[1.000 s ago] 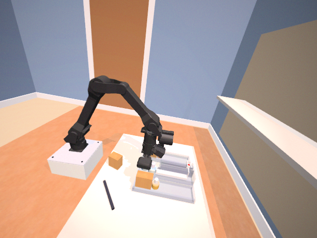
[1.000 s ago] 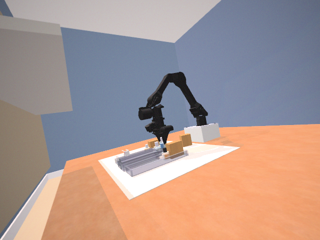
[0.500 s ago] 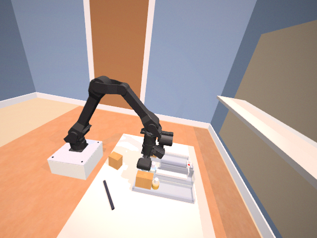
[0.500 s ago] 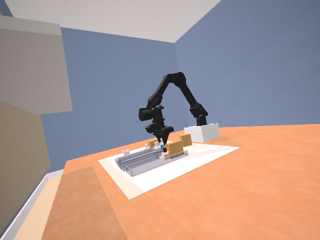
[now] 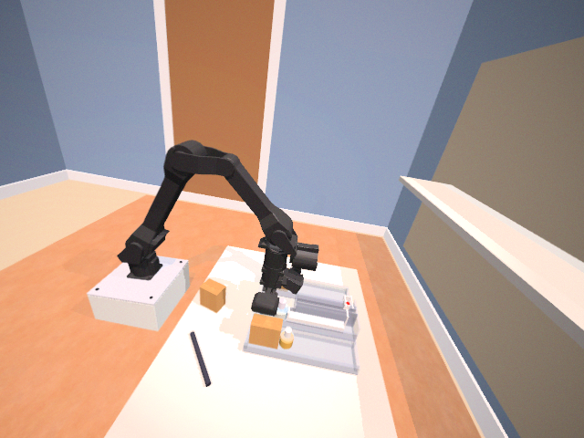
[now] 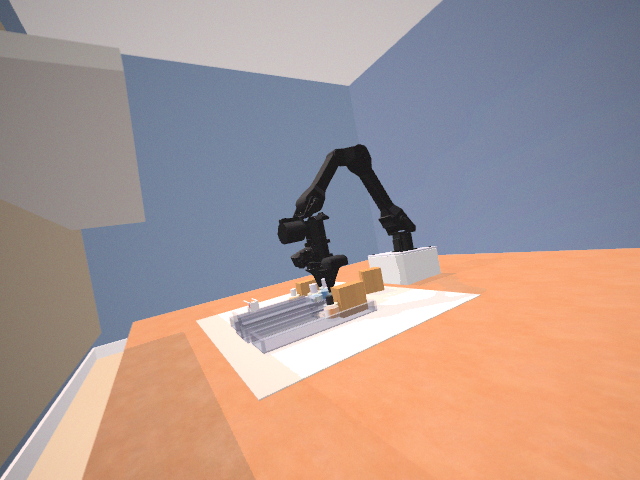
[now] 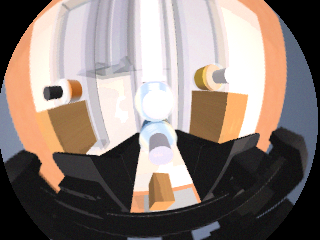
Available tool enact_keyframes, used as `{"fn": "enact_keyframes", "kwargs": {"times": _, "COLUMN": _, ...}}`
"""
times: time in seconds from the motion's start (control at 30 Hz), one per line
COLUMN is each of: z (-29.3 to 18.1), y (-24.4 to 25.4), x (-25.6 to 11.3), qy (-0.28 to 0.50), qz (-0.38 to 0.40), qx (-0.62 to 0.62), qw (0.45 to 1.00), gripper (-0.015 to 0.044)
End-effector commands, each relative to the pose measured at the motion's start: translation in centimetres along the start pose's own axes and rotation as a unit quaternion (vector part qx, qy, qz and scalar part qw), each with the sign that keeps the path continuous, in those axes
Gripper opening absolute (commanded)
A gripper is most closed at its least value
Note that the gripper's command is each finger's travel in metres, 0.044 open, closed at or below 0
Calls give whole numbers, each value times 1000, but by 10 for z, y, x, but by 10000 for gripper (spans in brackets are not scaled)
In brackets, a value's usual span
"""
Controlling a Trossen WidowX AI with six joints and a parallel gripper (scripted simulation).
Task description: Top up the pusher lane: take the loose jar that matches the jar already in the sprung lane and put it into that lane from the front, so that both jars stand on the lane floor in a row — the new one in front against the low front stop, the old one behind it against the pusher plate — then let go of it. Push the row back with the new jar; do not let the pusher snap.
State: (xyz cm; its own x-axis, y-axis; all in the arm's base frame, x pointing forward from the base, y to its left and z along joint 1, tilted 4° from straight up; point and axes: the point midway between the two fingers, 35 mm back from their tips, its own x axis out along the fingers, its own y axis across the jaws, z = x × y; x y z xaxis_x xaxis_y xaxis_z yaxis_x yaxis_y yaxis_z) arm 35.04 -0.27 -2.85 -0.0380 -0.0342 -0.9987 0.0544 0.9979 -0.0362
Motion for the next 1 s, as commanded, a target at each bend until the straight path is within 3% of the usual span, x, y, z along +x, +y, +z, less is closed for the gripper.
{"fn": "enact_keyframes", "kwargs": {"times": 0.0, "z": 4, "y": 0, "x": 2, "qy": -7, "qz": 1, "qx": -2, "qw": 1000, "gripper": 0}}
{"fn": "enact_keyframes", "kwargs": {"times": 0.97, "z": 0, "y": 0, "x": 7, "qy": -7, "qz": 1, "qx": -2, "qw": 1000, "gripper": 0}}
